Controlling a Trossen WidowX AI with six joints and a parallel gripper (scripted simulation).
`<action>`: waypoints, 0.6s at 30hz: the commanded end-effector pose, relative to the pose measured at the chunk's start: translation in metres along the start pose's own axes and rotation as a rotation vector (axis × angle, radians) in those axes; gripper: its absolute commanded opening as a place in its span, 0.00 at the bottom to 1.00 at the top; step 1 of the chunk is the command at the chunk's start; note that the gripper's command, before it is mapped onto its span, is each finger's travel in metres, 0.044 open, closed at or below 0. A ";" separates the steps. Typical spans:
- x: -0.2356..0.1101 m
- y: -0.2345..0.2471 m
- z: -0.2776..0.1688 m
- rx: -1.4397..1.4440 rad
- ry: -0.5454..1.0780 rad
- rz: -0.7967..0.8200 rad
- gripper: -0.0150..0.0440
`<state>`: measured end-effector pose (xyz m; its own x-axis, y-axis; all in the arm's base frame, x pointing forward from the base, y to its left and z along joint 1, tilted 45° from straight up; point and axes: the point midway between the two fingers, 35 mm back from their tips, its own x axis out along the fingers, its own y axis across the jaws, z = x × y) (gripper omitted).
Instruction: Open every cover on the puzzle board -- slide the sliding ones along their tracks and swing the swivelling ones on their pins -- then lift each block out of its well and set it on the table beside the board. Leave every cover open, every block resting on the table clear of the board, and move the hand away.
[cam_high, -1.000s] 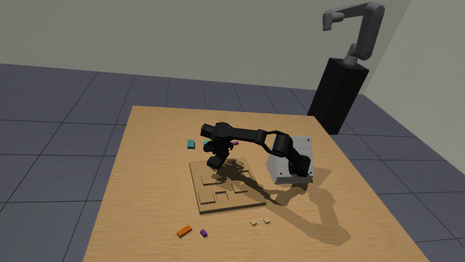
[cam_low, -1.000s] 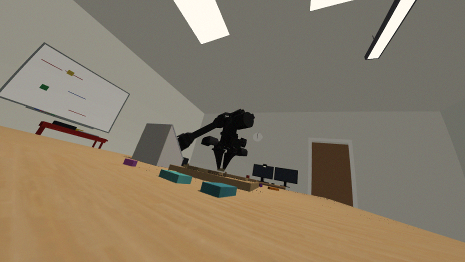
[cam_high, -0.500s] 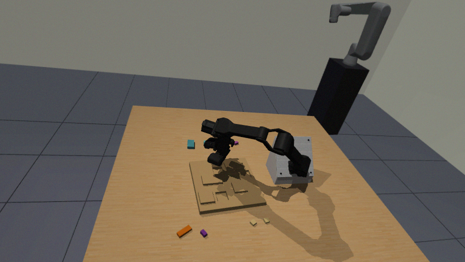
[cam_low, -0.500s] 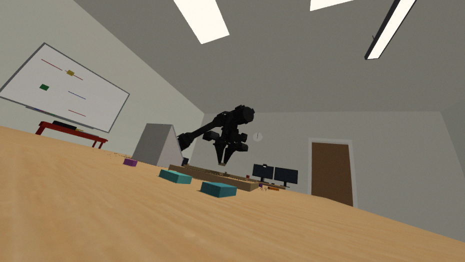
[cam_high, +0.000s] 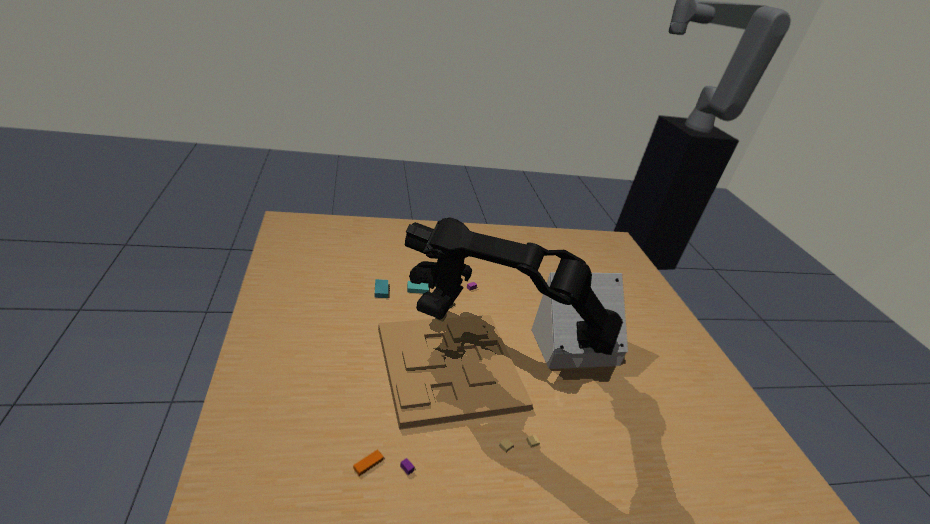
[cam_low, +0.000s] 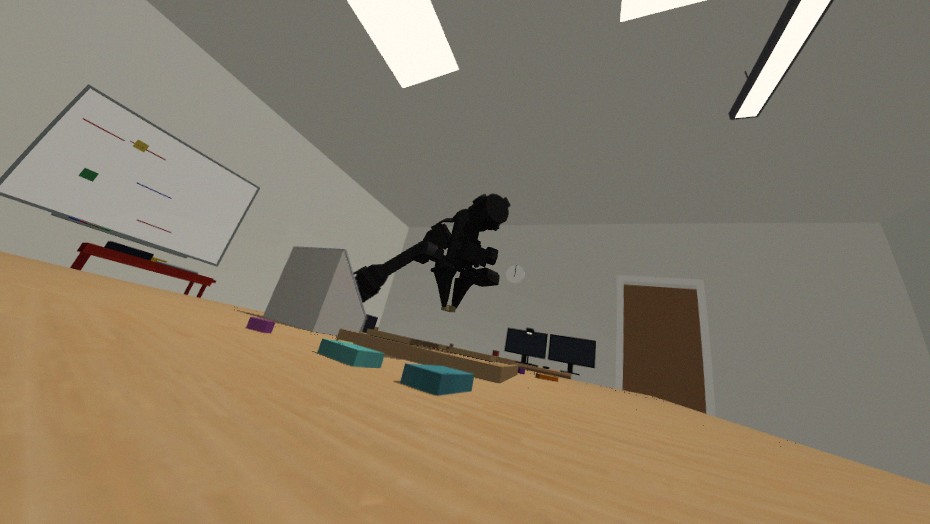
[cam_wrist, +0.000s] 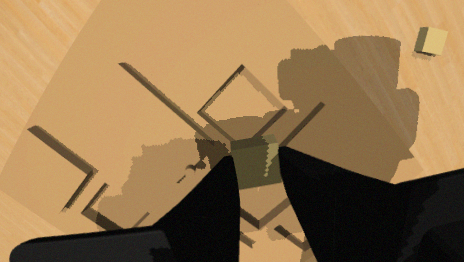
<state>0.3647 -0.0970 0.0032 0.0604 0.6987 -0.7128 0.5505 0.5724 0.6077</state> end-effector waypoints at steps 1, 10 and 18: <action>-0.006 -0.001 0.000 -0.009 -0.001 -0.005 0.39; -0.010 -0.033 0.004 -0.006 -0.009 -0.014 0.39; -0.013 -0.065 0.006 -0.004 -0.013 -0.021 0.39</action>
<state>0.3394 -0.1408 -0.0217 0.0677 0.6817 -0.7285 0.5509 0.5833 0.5969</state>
